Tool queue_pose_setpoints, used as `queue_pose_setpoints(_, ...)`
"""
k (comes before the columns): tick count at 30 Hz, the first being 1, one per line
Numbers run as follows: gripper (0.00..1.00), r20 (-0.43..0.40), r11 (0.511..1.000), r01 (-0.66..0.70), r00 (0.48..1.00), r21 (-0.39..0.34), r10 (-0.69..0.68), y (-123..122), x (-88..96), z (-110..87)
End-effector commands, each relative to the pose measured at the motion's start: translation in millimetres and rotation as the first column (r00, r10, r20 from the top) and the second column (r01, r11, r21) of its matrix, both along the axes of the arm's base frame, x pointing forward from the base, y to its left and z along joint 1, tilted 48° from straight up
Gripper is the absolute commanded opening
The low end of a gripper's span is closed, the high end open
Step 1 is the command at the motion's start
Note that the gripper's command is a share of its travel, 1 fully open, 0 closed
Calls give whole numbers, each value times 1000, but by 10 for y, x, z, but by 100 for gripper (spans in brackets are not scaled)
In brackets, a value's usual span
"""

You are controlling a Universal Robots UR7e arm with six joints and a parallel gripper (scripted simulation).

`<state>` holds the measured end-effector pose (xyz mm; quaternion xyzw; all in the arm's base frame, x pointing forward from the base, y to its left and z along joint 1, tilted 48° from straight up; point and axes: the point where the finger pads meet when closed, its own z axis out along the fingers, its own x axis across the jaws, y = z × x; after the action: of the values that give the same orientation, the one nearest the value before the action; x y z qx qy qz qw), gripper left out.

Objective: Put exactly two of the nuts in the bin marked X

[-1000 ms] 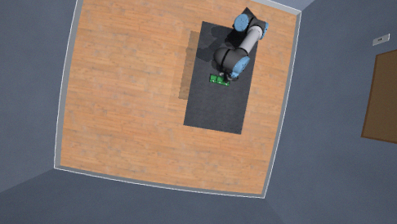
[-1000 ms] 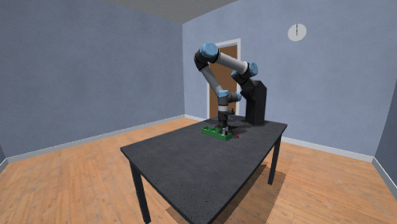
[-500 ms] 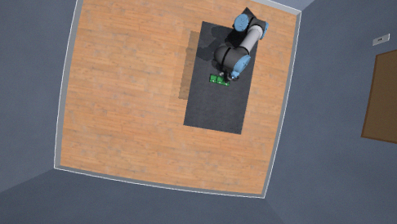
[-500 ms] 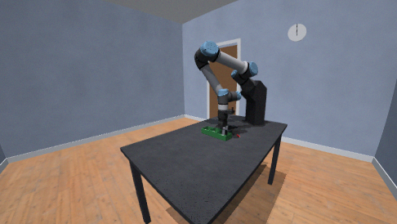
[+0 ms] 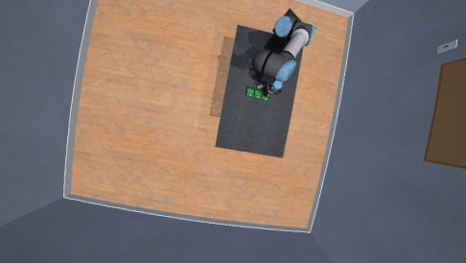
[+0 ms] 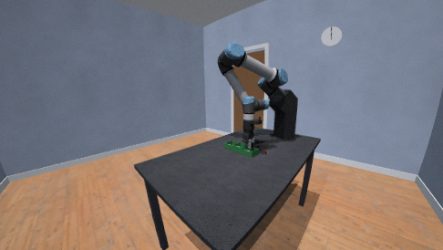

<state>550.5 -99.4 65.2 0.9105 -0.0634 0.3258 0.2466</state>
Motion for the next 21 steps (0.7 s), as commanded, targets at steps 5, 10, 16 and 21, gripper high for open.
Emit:
queue_pose_setpoints(5,64,-2,1000,0,1000,1,0,135,-153,163)
queue_pose_setpoints(10,64,-2,1000,0,1000,1,0,133,-153,163)
queue_pose_setpoints(16,64,-1,1000,1,1000,0,-1,121,-141,166)
queue_pose_setpoints(21,64,42,996,68,997,60,-71,77,-304,54)
